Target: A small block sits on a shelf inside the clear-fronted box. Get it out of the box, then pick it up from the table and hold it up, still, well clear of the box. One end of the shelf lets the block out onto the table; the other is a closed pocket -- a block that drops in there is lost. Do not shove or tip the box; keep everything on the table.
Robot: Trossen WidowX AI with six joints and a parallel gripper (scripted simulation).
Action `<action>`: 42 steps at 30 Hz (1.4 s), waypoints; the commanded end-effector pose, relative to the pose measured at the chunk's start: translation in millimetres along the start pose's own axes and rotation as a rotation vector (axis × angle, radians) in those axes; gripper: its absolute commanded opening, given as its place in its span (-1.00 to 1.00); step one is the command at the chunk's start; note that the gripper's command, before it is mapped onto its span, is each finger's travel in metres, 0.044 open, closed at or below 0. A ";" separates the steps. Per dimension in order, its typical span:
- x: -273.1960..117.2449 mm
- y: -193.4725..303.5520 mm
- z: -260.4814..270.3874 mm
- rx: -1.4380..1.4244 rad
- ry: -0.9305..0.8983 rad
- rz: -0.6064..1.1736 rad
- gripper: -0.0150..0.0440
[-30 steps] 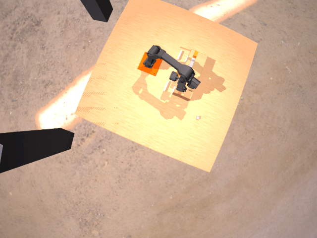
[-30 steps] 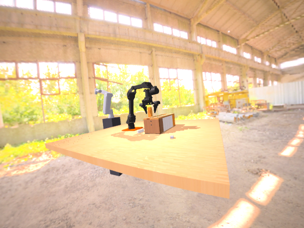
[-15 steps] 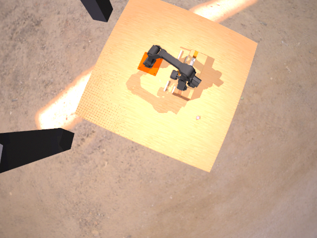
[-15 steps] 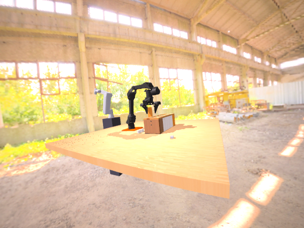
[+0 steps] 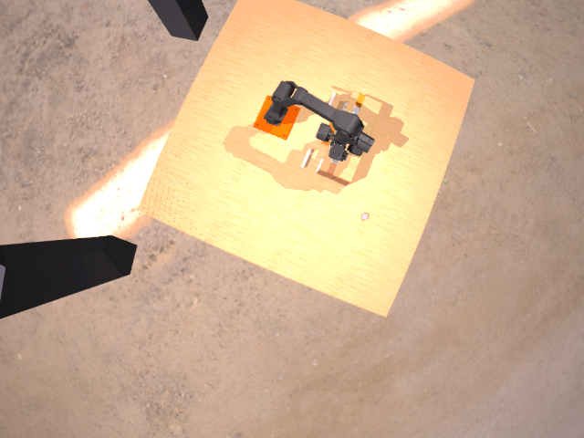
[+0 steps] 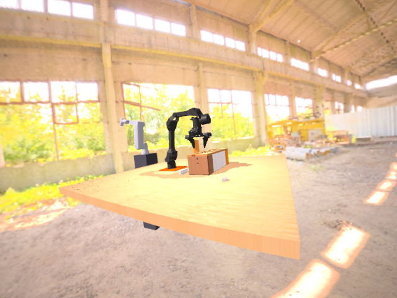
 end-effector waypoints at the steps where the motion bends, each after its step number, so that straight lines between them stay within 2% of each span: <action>1: 0.1 7.2 -1.8 0.004 0.002 -0.004 0.86; 32: -0.4 55.7 -16.6 0.004 0.003 0.000 0.86; 42: -0.5 50.6 -14.5 0.000 0.004 0.004 0.86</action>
Point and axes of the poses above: the point midway between the two fingers, 35 mm back from their tips, its own x axis out along the fingers, its own z axis across the jaws, y = z × x, the point moved 6 cm from there along -x, back along the fingers, and after that the axes turned 12 degrees about x, right-handed, at the moved point
